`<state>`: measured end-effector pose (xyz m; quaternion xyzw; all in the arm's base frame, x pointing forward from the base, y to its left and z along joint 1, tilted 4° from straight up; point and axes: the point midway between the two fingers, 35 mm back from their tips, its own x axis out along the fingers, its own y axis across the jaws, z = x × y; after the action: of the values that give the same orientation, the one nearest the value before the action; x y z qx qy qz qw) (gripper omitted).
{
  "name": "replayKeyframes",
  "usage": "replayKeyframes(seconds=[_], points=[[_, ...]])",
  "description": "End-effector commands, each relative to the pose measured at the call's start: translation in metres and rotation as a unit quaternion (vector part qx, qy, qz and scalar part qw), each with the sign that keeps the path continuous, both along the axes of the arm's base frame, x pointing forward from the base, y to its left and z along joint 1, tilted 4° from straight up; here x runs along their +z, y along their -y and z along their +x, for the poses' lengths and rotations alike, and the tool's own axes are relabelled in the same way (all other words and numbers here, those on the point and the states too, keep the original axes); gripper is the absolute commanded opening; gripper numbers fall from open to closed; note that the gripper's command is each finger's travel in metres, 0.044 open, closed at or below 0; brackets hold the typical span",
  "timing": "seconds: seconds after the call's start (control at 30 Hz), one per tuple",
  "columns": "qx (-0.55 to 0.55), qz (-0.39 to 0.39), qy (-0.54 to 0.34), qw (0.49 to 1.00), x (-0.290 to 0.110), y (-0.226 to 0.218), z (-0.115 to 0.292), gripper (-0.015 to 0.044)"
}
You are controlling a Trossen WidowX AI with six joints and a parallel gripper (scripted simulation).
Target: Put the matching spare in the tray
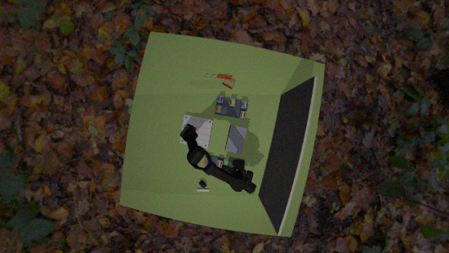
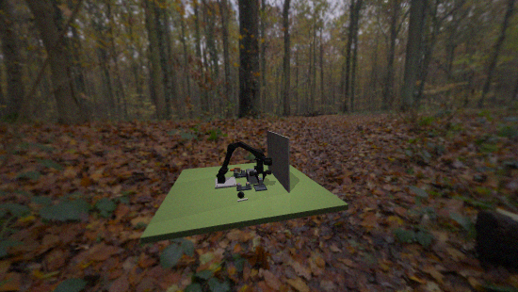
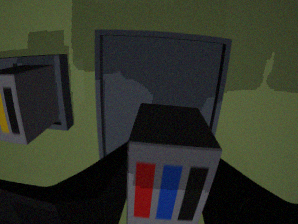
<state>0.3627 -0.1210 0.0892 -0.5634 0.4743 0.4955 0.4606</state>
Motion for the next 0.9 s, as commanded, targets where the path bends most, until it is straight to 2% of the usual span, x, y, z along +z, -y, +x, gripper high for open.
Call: replayKeyframes(seconds=[0.0,0.87], points=[[0.002,0.002,-0.001,1.0,-0.005,-0.001,-0.001,0.0],[0.002,0.002,-0.001,1.0,-0.023,0.0,-0.004,0.0]])
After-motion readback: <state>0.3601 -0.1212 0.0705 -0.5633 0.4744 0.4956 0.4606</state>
